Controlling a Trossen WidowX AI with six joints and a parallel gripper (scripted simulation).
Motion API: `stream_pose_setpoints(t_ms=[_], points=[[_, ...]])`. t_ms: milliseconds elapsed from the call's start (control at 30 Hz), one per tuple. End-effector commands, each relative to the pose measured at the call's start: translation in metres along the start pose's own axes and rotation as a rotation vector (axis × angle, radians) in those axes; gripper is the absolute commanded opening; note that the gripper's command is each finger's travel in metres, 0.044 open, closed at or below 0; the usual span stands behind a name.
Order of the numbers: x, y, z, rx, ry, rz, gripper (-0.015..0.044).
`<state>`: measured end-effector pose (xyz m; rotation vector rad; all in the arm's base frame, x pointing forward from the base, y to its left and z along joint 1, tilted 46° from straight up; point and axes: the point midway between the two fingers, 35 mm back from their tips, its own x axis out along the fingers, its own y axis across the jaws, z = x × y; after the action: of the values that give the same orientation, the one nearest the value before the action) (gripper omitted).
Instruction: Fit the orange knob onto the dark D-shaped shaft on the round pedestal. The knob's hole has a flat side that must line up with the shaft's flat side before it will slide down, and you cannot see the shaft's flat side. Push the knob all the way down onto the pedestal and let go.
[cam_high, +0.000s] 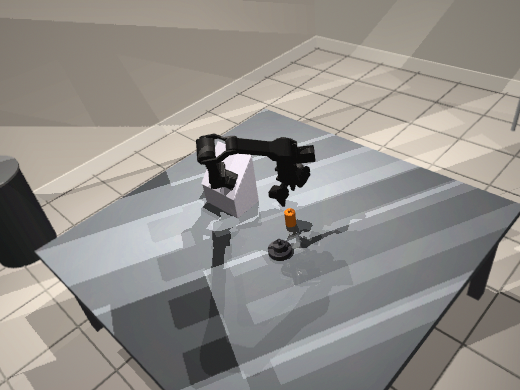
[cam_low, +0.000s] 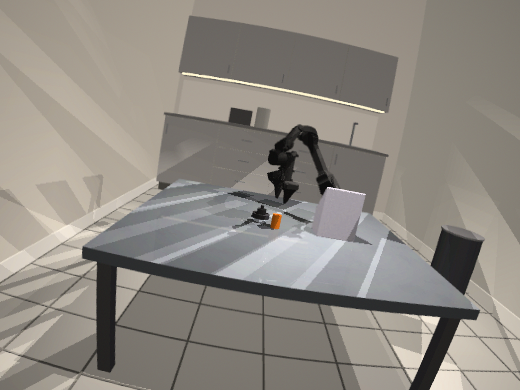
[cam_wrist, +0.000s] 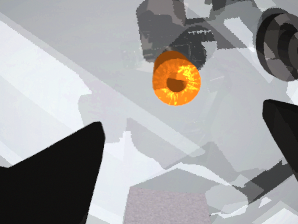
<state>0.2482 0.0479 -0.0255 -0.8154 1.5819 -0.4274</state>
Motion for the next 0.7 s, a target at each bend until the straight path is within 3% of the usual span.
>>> stream_pose_setpoints(t_ms=[0, 300, 433, 667], points=[[0.000, -0.001, 0.000, 0.270, -0.003, -0.007, 0.0440], [0.000, -0.001, 0.000, 0.270, -0.003, -0.007, 0.0440], [0.032, -0.001, 0.000, 0.293, -0.003, -0.009, 0.0440], [0.045, -0.002, 0.000, 0.295, -0.003, -0.009, 0.0440]])
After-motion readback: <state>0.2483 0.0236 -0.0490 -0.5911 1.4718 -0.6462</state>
